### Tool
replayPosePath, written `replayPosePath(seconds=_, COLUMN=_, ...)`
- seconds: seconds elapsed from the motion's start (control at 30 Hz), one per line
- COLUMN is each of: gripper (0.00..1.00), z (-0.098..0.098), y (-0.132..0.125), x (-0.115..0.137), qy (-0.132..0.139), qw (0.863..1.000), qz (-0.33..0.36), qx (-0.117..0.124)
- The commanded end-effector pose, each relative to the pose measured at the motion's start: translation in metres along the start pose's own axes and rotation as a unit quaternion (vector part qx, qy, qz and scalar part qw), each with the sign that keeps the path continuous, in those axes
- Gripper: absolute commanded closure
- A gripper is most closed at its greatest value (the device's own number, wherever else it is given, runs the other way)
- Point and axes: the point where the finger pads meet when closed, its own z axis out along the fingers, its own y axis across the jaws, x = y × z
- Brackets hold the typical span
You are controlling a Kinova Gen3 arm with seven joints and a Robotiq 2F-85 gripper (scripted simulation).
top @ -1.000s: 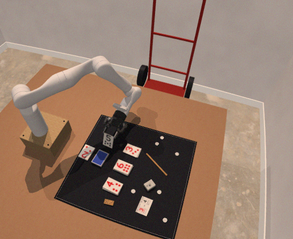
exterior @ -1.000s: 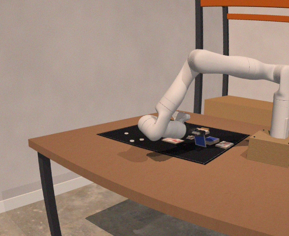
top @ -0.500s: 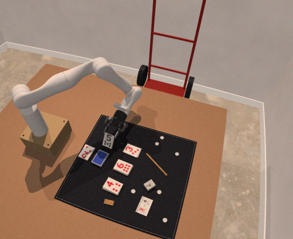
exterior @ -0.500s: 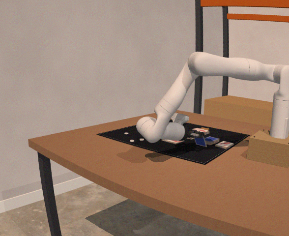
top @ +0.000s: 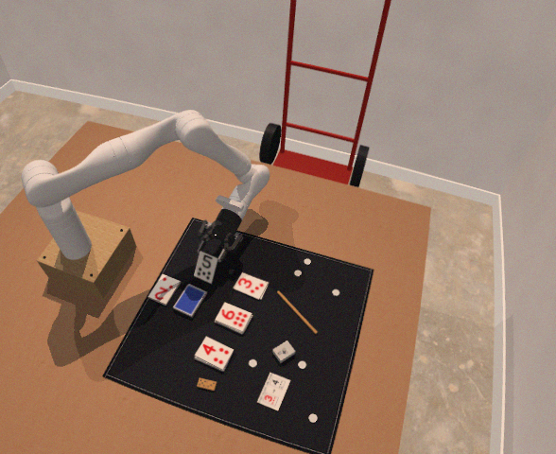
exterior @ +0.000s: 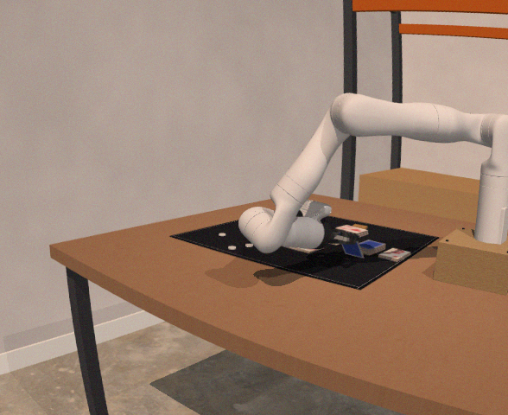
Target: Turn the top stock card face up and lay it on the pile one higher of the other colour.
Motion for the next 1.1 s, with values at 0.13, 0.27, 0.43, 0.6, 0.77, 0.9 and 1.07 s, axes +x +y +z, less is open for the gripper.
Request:
replayPosePath(seconds=0.13, gripper=0.29, z=-0.0006, y=-0.0002, x=-0.0001, qy=0.0, qw=1.0, qz=0.0, qx=0.0)
replayPosePath(seconds=0.27, gripper=0.29, z=-0.0007, y=-0.0002, x=-0.0002, qy=0.0, qw=1.0, qz=0.0, qx=0.0)
replayPosePath(seconds=0.43, gripper=0.29, z=-0.0007, y=-0.0002, x=-0.0002, qy=-0.001, qw=1.0, qz=0.0, qx=0.0)
replayPosePath(seconds=0.6, gripper=0.29, z=-0.0007, y=-0.0002, x=-0.0002, qy=-0.001, qw=1.0, qz=0.0, qx=0.0)
replayPosePath(seconds=0.77, gripper=0.29, z=-0.0007, y=-0.0003, x=-0.0002, qy=-0.002, qw=1.0, qz=0.0, qx=0.0)
replayPosePath(seconds=0.9, gripper=0.29, z=-0.0008, y=-0.0003, x=-0.0002, qy=-0.005, qw=1.0, qz=0.0, qx=0.0)
replayPosePath(seconds=1.07, gripper=0.29, z=-0.0009, y=-0.0003, x=-0.0002, qy=-0.01, qw=1.0, qz=0.0, qx=0.0)
